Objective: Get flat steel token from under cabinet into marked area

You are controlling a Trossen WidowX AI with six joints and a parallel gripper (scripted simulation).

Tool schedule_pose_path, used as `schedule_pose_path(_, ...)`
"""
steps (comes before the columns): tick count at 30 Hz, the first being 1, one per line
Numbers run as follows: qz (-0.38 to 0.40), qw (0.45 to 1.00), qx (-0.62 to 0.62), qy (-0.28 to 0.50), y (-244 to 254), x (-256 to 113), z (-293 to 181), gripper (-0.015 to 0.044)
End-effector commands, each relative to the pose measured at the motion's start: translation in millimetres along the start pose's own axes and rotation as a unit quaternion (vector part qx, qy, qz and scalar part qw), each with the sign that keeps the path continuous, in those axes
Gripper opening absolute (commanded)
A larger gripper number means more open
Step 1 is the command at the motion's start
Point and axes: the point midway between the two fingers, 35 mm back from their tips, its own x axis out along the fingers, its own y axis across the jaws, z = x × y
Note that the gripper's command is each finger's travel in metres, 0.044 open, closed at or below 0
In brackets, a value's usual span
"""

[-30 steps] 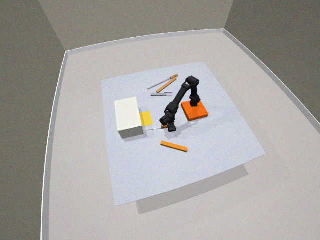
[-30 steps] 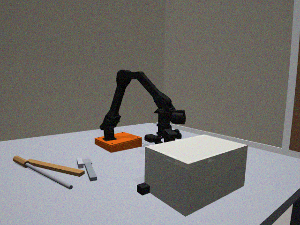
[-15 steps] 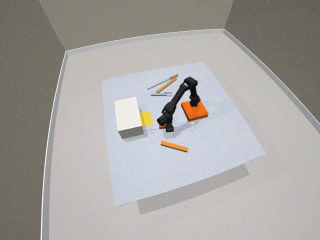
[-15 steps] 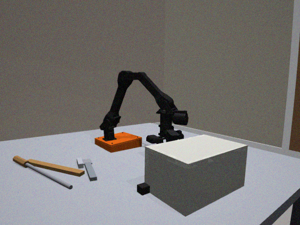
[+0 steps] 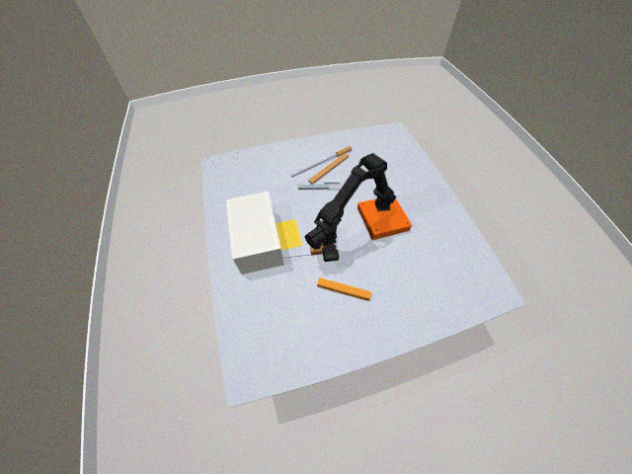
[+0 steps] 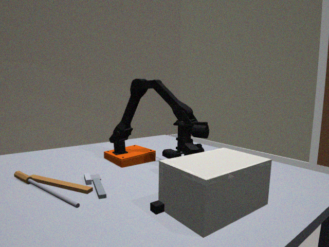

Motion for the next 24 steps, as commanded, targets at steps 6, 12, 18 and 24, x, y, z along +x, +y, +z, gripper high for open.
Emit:
schedule_pose_path(6, 0.002, 1.000, 0.001, 0.000, 0.1, -0.5, 13.0, 0.0000)
schedule_pose_path(12, 0.002, 1.000, 0.001, -0.001, 0.0, -0.6, 19.6, 0.0000)
schedule_pose_path(18, 0.002, 1.000, 0.001, -0.001, -0.1, -0.8, 26.1, 0.0000)
schedule_pose_path(24, 0.002, 1.000, 0.001, -0.001, -0.2, -0.9, 32.5, 0.0000)
